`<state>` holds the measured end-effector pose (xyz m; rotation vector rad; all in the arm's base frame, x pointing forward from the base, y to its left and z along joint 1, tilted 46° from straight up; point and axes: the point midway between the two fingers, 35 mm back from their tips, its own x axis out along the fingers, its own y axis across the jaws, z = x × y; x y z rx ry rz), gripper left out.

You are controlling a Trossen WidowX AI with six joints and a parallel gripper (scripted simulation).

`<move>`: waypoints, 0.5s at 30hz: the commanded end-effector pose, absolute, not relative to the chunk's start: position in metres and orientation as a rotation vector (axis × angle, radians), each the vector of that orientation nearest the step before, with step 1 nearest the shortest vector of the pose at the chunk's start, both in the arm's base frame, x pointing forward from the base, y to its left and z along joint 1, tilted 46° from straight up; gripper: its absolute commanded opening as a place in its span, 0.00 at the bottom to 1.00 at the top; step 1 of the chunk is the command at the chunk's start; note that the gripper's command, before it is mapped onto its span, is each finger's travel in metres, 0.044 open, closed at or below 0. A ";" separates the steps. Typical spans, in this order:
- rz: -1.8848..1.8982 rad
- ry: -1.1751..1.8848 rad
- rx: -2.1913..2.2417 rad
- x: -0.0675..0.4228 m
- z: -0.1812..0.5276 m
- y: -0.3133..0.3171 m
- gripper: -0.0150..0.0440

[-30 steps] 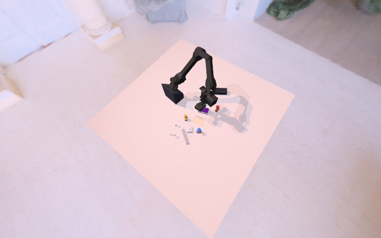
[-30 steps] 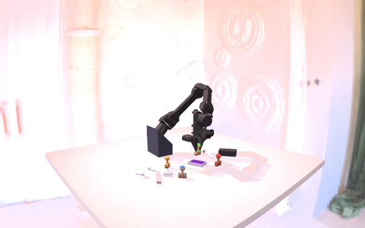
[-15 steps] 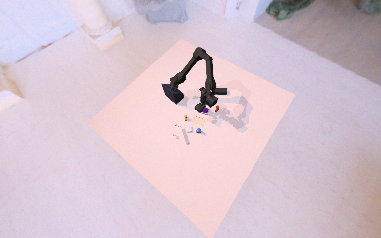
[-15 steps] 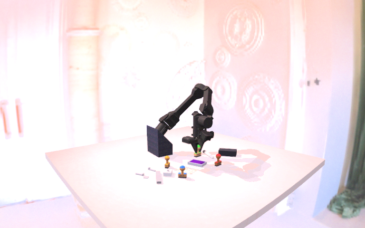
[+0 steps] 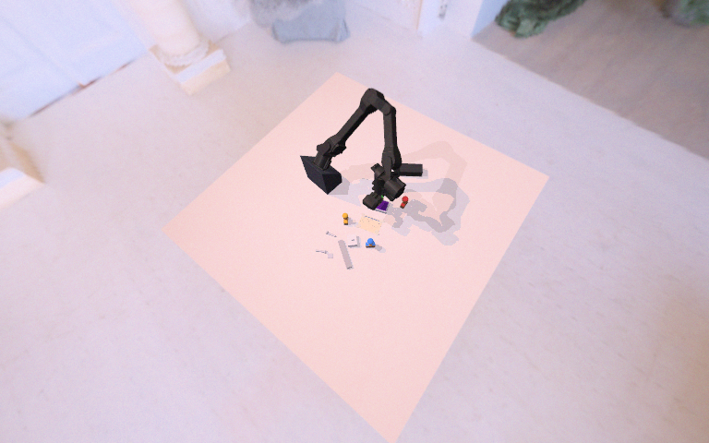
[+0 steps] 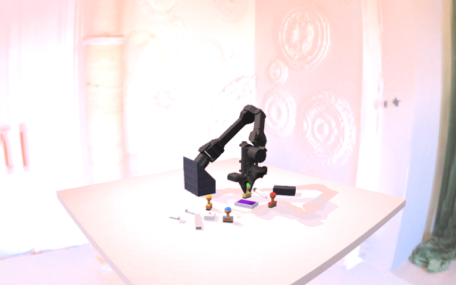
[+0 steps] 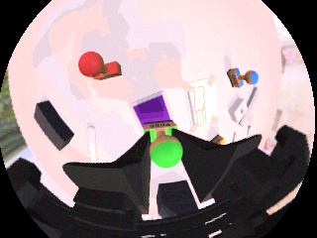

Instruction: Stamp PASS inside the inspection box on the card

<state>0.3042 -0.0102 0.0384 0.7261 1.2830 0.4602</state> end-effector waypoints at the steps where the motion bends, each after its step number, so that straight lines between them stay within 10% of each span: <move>1: 0.461 1.286 0.734 0.304 0.036 -0.007 0.25; 15: 0.463 1.285 0.734 0.305 0.030 -0.001 0.25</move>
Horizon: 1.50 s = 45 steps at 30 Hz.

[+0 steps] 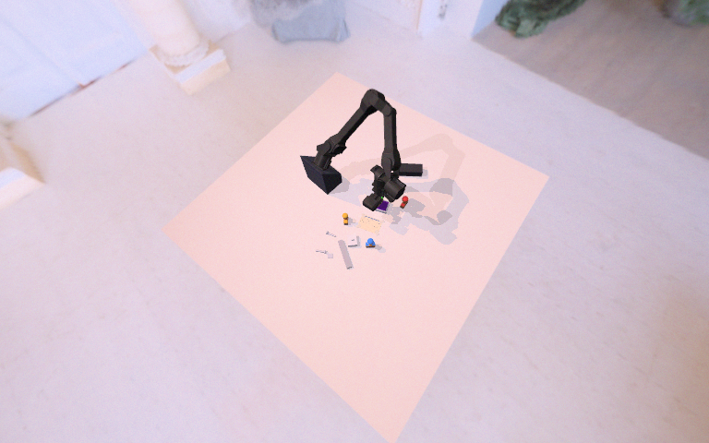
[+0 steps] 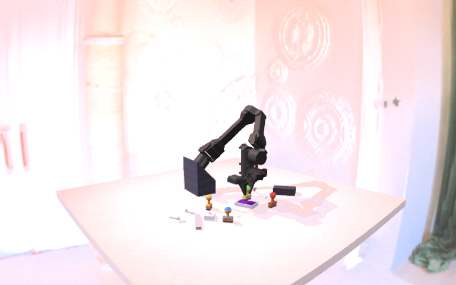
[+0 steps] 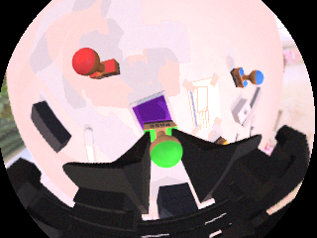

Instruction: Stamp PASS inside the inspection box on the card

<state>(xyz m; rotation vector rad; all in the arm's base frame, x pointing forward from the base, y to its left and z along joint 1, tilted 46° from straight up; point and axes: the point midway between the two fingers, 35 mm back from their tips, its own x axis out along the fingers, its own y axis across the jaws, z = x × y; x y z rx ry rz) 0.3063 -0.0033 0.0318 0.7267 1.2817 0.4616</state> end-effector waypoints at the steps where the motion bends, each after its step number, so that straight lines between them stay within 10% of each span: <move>1: 0.463 1.285 0.734 0.305 0.029 0.000 0.25; 45: 0.468 1.283 0.730 0.308 0.021 0.009 0.25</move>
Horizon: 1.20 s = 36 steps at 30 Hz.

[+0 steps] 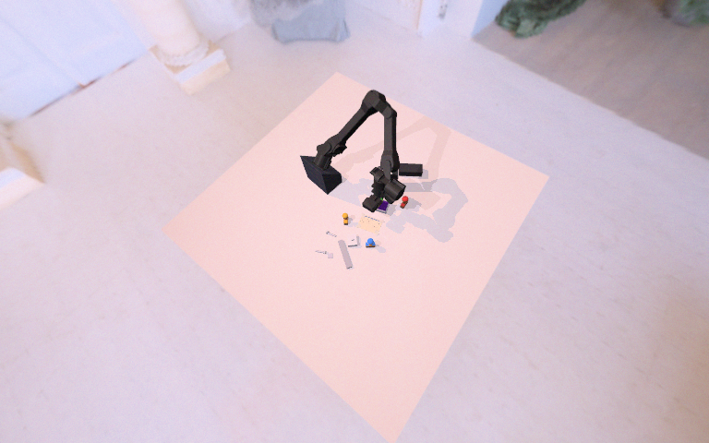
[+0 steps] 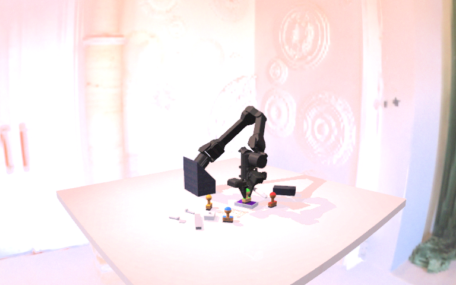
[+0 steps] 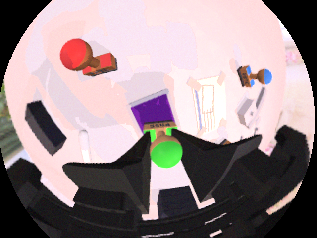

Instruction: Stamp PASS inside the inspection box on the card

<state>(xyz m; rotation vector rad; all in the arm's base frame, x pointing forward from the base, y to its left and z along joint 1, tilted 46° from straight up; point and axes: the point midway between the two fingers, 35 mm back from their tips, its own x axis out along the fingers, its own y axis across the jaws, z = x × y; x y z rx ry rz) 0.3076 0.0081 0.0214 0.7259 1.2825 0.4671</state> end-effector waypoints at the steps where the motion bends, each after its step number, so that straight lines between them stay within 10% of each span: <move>1: 0.468 1.283 0.730 0.308 0.021 0.009 0.25; 36: 0.468 1.283 0.729 0.307 0.024 0.006 0.25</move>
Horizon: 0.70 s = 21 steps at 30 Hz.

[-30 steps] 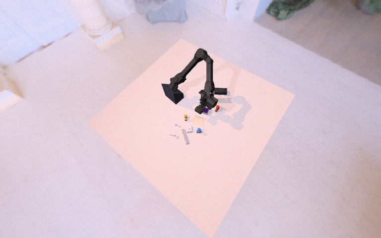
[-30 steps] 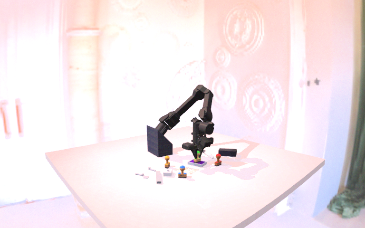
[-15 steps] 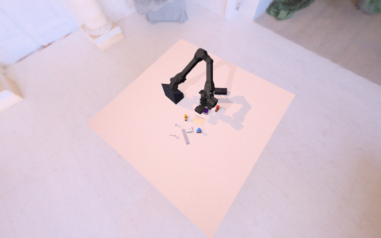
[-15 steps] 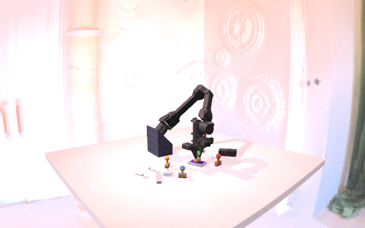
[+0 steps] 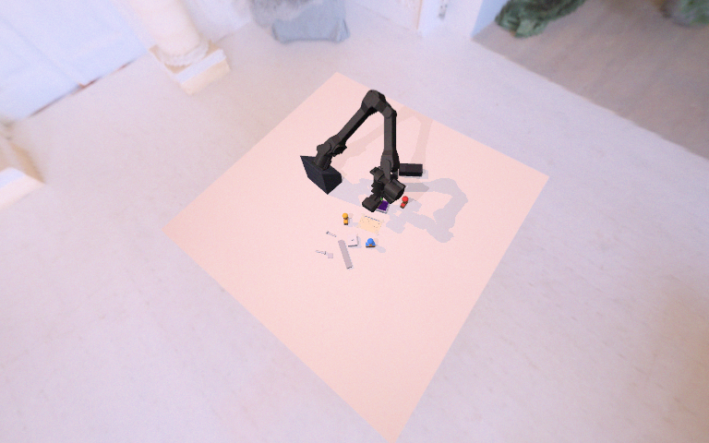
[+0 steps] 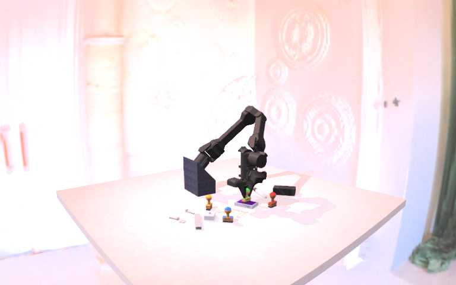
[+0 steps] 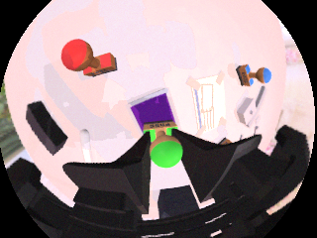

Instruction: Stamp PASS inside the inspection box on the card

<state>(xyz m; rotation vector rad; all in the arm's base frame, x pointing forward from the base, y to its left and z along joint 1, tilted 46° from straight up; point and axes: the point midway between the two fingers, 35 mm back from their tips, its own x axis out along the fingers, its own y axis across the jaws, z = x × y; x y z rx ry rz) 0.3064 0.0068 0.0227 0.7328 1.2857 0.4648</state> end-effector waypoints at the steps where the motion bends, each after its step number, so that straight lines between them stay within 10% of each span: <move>1: 0.468 1.283 0.729 0.307 0.025 0.005 0.25; 21: 0.465 1.284 0.728 0.302 0.039 -0.010 0.25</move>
